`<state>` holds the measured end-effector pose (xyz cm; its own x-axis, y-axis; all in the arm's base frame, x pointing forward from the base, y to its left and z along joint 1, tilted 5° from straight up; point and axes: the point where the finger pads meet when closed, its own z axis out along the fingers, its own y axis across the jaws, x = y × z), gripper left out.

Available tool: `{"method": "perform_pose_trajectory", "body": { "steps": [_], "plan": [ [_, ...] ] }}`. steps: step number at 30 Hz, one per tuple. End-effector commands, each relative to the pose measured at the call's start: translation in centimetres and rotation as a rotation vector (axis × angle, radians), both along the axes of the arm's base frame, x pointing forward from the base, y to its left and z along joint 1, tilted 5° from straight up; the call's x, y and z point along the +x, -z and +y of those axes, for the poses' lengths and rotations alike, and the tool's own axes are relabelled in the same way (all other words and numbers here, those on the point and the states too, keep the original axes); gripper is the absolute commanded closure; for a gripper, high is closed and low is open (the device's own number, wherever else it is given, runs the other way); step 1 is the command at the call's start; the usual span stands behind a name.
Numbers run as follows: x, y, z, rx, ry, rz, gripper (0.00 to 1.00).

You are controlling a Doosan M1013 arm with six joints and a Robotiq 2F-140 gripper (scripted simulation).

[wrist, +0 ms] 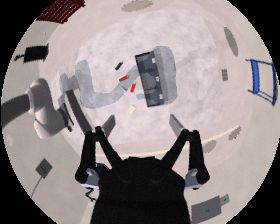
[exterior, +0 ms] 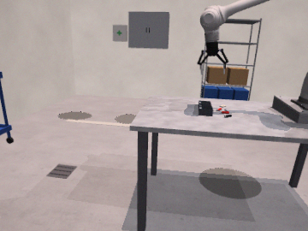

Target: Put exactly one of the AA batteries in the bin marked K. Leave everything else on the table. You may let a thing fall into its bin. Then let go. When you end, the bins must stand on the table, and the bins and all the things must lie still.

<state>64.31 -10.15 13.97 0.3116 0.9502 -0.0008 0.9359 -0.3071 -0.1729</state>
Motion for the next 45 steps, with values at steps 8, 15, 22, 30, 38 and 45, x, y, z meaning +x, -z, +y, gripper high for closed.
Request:
{"method": "perform_pose_trajectory", "body": {
  "steps": [8,15,22,30,38,45],
  "plan": [
    [0.0,0.0,0.0,0.0,0.0,0.0,0.0],
    [0.0,0.0,0.0,0.0,0.0,0.0,0.0],
    [-1.0,1.7,1.2,-0.012,0.099,-0.004,0.95],
    [-2.8,1.5,3.3,-0.055,0.434,-0.019,0.95],
    [-4.3,1.4,4.8,-0.081,0.711,-0.027,0.95],
    [-6.3,1.3,6.7,-0.097,1.001,-0.03,0.95]
  ]
}}
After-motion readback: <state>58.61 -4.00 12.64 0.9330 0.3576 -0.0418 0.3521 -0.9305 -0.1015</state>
